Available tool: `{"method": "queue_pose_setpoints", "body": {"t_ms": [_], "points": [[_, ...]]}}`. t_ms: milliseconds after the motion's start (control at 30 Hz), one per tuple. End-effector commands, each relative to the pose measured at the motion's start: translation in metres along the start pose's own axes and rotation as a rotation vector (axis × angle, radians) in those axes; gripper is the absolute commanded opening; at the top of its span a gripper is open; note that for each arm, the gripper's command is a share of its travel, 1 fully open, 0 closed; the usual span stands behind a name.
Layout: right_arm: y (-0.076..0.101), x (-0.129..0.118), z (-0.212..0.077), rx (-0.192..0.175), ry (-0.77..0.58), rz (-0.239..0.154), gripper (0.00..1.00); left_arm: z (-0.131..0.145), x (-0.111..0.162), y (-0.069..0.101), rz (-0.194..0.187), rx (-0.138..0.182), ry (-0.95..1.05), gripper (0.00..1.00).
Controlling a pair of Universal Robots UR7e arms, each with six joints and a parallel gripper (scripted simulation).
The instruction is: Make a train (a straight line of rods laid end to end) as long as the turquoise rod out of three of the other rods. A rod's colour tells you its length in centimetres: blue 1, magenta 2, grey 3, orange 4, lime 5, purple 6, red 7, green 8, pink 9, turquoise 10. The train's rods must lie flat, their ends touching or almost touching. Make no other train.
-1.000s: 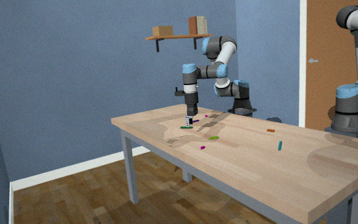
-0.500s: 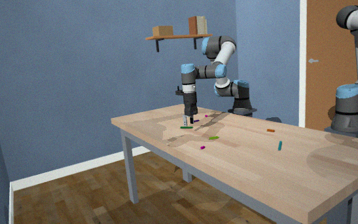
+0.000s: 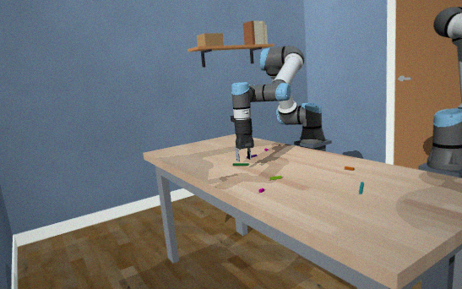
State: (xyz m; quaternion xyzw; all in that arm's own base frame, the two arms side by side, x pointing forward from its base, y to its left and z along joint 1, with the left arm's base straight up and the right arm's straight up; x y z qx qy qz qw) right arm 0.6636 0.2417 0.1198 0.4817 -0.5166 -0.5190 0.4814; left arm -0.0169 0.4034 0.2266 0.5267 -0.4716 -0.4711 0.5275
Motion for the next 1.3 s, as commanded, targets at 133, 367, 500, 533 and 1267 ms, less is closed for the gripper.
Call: {"method": "queue_pose_setpoints", "body": {"t_ms": [133, 367, 500, 533, 1267], "points": [[0.0012, 0.0052, 0.0039, 0.004, -0.225, 0.001, 1.00, -0.0001, -0.0002, 0.0004, -0.001, 0.000, 0.000, 1.00], [0.0012, 0.0083, 0.0068, 0.005, -0.382, 0.000, 1.00, -0.0001, -0.0002, 0.0004, -0.001, 0.000, 0.000, 1.00], [0.0012, 0.0093, 0.0077, 0.005, -0.435, 0.000, 1.00, -0.0001, -0.0002, 0.0004, -0.001, 0.000, 0.000, 1.00], [0.0012, 0.0093, 0.0077, 0.005, -0.435, 0.000, 1.00, -0.0001, -0.0002, 0.0004, -0.001, 0.000, 0.000, 1.00], [0.0012, 0.0120, 0.0104, 0.005, -0.606, 0.000, 1.00, -0.0001, -0.0002, 0.0004, -0.001, 0.000, 0.000, 1.00]]}}
Point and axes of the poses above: on each arm, the point where the finger pads meet when closed, its own y axis back along the fingers, its own z axis across the jaws, x = y × z, the point moved 4 cm from there along y, back along the fingers, and after that the axes turned 4 degrees about y, right-handed, at the moved point
